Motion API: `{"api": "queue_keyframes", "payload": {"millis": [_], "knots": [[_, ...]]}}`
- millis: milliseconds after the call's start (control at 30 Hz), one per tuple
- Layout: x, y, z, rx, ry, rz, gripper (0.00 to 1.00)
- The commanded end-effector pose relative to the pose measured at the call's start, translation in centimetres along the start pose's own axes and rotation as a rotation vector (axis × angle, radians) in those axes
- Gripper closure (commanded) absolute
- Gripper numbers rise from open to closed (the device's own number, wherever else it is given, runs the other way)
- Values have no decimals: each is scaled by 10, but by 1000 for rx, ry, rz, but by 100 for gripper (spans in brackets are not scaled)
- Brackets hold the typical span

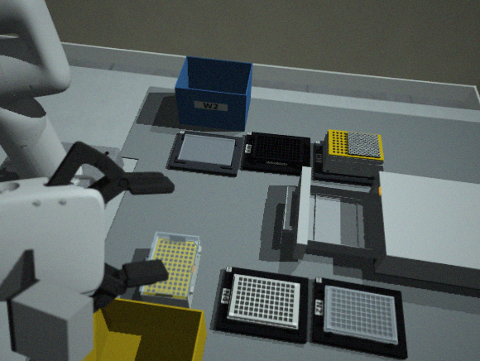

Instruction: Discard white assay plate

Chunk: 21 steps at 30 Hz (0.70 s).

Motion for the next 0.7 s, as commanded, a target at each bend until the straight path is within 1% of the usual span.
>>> {"api": "queue_keyframes", "payload": {"millis": [0, 533, 667], "knots": [[-1, 0, -1, 1, 4, 0, 0], [-1, 0, -1, 1, 4, 0, 0], [-3, -16, 5, -111, -23, 51, 0]]}}
Point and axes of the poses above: the point where the finger pads meet when closed, its own y axis back along the fingers, its own x axis across the jaws, z = x × y, the point moved 6 cm from there along y, back along the fingers, and after that the axes turned 8 degrees about -y, right-handed, at the moved point
